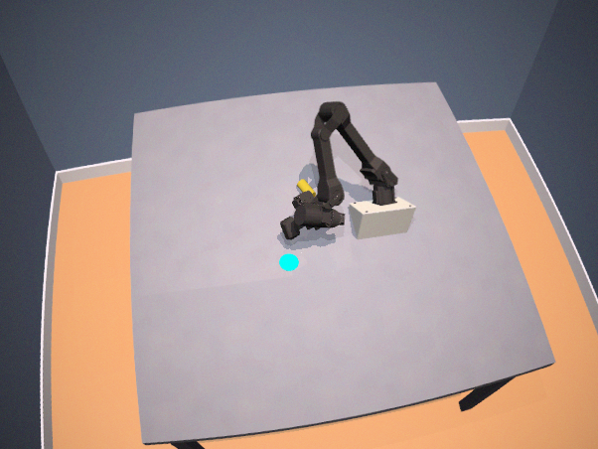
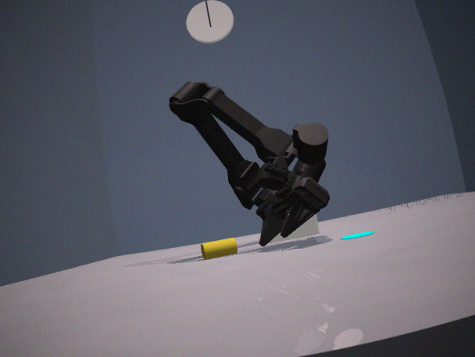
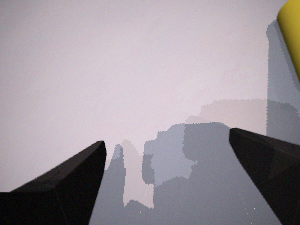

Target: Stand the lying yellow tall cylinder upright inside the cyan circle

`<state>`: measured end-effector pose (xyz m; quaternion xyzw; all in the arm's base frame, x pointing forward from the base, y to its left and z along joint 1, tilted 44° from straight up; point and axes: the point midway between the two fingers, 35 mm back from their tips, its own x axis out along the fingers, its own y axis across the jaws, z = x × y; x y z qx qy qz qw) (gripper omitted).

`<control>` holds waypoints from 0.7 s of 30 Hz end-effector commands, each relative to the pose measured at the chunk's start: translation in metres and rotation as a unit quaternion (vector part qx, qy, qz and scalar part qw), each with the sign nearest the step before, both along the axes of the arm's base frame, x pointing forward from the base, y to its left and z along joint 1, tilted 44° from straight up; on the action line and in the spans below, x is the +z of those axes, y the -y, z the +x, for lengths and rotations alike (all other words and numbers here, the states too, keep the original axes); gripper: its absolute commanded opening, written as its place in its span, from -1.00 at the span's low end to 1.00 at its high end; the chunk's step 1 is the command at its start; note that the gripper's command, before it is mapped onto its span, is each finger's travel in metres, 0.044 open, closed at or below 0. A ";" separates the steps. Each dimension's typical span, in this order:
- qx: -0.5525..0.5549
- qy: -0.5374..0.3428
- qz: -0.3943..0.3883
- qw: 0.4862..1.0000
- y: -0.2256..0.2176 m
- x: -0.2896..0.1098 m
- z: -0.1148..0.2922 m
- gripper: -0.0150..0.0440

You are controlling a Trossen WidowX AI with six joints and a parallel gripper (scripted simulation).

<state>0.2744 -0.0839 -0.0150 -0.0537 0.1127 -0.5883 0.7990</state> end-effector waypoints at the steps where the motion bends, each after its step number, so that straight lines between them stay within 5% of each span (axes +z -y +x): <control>1: 0.000 -0.001 0.002 1.000 0.000 0.000 0.001 0.78; 4: -0.006 -0.013 0.036 0.999 0.001 0.007 0.014 0.56; 12: -0.049 -0.050 0.156 0.985 0.009 0.056 0.033 0.56; 21: -0.114 -0.074 0.255 0.957 0.016 0.121 0.007 0.56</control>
